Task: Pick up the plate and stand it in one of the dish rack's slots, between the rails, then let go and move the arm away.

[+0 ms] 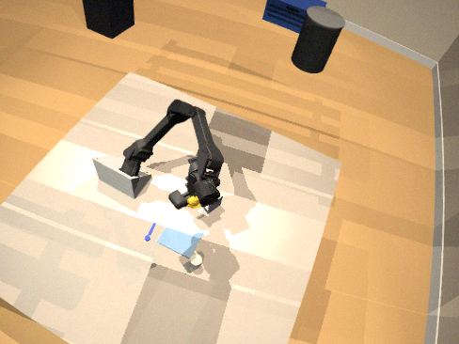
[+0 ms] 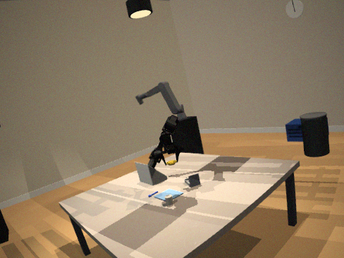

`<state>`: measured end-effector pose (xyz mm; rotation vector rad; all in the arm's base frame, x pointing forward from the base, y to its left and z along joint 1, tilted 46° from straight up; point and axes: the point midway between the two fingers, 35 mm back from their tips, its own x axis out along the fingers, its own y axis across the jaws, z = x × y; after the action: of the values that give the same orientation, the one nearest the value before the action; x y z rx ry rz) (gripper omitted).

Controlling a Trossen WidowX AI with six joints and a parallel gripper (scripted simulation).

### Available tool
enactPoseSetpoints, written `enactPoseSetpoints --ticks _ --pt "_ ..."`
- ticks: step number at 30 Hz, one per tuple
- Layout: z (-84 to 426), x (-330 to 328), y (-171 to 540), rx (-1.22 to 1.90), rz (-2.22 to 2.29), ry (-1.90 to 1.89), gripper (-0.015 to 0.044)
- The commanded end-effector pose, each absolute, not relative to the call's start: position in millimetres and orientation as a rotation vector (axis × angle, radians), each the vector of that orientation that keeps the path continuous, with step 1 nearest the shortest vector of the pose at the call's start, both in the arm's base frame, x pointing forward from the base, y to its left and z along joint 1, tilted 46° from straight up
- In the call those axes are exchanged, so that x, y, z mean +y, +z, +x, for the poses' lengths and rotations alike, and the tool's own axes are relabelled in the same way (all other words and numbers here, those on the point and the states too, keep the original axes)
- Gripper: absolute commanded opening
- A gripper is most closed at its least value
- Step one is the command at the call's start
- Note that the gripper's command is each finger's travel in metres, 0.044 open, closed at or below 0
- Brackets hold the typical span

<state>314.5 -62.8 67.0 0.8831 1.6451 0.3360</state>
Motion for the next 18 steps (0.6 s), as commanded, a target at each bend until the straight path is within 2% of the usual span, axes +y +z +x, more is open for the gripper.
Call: enactPoseSetpoints --ticks 1,18 --pt "309 -51 80 1.68 0.982 0.236 0.0" --pt "274 -3 131 1.789 1.406 -0.273 0.0"
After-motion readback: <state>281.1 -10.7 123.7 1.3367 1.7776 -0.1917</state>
